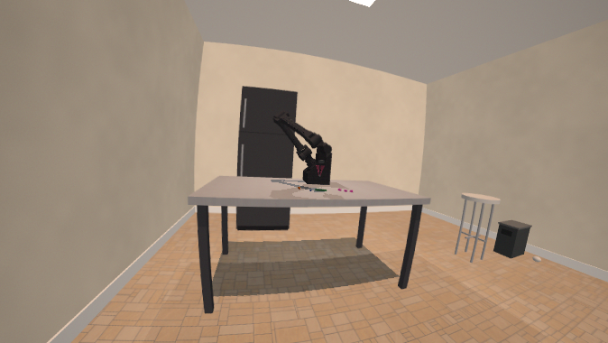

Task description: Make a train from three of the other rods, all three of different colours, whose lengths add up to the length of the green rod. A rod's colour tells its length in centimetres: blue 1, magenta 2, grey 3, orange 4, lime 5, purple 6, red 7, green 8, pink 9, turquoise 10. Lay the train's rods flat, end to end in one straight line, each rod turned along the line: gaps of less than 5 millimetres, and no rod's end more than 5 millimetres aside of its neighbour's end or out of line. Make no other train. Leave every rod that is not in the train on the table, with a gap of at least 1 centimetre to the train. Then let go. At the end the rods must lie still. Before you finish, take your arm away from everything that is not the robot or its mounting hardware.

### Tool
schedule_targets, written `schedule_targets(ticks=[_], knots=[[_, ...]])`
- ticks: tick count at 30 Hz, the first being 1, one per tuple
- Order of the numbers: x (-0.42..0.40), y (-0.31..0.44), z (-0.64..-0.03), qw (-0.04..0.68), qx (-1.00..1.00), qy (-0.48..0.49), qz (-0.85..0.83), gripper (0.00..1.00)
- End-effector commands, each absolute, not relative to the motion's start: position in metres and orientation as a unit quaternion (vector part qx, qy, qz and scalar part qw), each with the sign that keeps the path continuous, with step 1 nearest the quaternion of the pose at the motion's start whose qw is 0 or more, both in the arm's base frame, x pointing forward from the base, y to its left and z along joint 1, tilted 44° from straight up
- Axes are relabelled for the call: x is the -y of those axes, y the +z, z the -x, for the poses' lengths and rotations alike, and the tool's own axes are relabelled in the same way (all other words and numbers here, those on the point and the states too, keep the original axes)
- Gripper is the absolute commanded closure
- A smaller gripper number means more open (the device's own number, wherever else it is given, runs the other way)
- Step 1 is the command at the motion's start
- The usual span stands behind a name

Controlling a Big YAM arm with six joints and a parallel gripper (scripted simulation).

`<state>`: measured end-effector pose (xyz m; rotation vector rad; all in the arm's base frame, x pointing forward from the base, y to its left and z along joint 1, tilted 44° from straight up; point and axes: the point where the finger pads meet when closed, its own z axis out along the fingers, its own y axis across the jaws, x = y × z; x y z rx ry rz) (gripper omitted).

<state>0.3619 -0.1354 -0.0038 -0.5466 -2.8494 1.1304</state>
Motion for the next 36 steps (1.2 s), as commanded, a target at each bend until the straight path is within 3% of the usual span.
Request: schedule_targets(ticks=[1, 36], knots=[[0.128, 0.007, -0.379, -0.014, 0.915, 0.36, 0.182, 0.96], [0.173, 0.047, -0.392, -0.089, 0.856, 0.357, 0.363, 0.96]])
